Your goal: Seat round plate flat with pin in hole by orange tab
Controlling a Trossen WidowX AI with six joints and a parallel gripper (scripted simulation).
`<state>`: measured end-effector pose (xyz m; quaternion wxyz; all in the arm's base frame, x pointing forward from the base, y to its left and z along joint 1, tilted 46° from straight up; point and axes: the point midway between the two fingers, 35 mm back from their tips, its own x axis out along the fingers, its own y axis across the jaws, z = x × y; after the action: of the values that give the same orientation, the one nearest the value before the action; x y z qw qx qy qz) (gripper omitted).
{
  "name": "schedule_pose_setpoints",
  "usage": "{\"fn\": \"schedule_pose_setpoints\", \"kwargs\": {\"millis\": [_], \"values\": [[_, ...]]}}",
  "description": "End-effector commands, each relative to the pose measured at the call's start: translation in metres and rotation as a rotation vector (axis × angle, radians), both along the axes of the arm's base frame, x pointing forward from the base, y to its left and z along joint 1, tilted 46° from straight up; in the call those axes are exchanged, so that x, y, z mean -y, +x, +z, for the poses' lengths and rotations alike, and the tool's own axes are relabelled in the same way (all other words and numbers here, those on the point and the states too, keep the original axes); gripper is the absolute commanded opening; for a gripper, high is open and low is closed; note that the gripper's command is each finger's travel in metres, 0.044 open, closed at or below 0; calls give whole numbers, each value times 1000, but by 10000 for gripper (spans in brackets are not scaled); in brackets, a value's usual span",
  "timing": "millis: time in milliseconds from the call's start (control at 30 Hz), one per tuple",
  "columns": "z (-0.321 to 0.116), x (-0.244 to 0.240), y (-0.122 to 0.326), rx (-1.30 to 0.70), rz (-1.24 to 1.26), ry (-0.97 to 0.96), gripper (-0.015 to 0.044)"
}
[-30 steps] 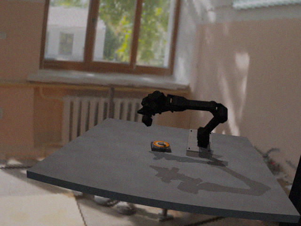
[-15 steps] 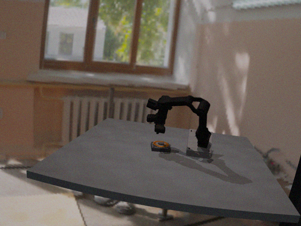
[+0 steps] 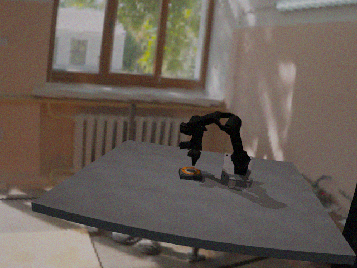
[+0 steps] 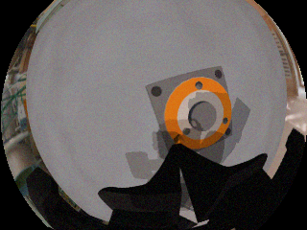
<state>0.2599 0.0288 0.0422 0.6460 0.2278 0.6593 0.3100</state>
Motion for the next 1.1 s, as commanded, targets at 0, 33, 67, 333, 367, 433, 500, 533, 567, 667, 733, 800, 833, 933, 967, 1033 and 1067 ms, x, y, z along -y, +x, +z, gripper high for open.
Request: {"fn": "schedule_pose_setpoints", "kwargs": {"millis": [0,33,67,333,367,433,500,533,567,667,733,800,833,933,967,1033,1067], "values": [[-14,-16,-4,-15,0,12,0],[-18,-20,-4,-15,0,12,0],[-21,-24,-5,-15,0,13,0],[-27,-30,-6,-15,1,14,0],[-27,-29,-7,-15,1,14,0],[-28,-28,-9,-15,1,14,0],[-29,-27,-12,-15,1,14,0],[-29,-27,-14,-16,1,14,0],[-30,-26,-15,-16,1,14,0],[-32,-24,-19,-16,1,14,0],[-32,-23,-21,-16,1,14,0],[-34,-22,-23,-16,1,14,0],[-34,-21,-23,-16,1,14,0],[-36,-20,-26,-16,1,14,0],[-36,-19,-26,-16,1,13,0],[-37,-18,-27,-16,1,13,0],[-37,-18,-28,-16,1,13,0]]}}
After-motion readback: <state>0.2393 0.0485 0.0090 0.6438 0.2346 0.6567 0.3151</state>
